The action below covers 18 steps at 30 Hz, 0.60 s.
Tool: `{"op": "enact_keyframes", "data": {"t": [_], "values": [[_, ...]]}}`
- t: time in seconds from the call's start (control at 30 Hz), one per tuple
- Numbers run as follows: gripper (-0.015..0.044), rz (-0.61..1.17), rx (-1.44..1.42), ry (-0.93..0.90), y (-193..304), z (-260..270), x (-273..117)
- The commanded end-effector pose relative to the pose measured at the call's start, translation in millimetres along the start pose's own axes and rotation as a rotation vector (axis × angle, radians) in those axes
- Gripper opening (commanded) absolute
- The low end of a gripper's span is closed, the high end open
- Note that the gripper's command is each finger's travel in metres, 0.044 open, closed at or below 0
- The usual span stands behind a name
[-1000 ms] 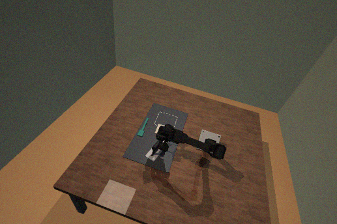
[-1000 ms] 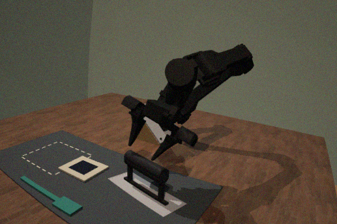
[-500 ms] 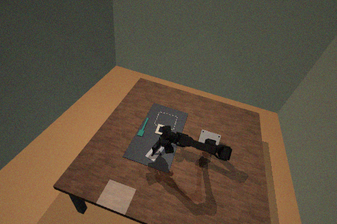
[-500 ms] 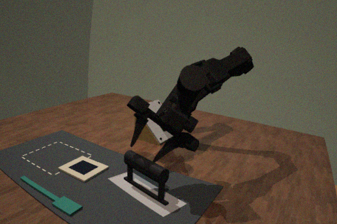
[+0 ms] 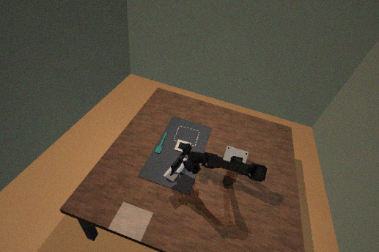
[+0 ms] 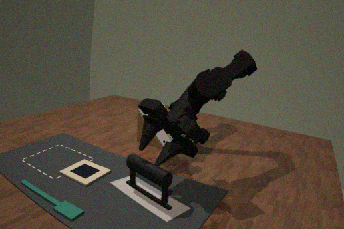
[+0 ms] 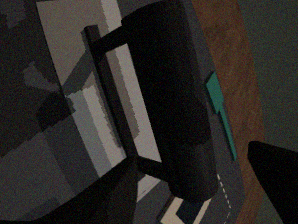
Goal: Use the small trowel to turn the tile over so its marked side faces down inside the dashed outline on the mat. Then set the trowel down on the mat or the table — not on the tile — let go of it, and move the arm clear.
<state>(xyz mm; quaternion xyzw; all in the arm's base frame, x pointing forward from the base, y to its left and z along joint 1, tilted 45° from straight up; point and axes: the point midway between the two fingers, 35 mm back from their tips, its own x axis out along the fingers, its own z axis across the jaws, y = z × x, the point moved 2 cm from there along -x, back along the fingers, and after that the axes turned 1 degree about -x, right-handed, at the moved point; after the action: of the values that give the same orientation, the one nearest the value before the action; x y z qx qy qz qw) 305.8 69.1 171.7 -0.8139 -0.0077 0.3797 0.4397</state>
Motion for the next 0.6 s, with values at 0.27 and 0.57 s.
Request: {"op": "enact_keyframes", "data": {"t": [0.27, 0.57], "values": [[0.03, -0.022, -0.14, 0.038, 3, 5, 0], [0.03, -0.022, -0.14, 0.039, 2, 4, 14]]}}
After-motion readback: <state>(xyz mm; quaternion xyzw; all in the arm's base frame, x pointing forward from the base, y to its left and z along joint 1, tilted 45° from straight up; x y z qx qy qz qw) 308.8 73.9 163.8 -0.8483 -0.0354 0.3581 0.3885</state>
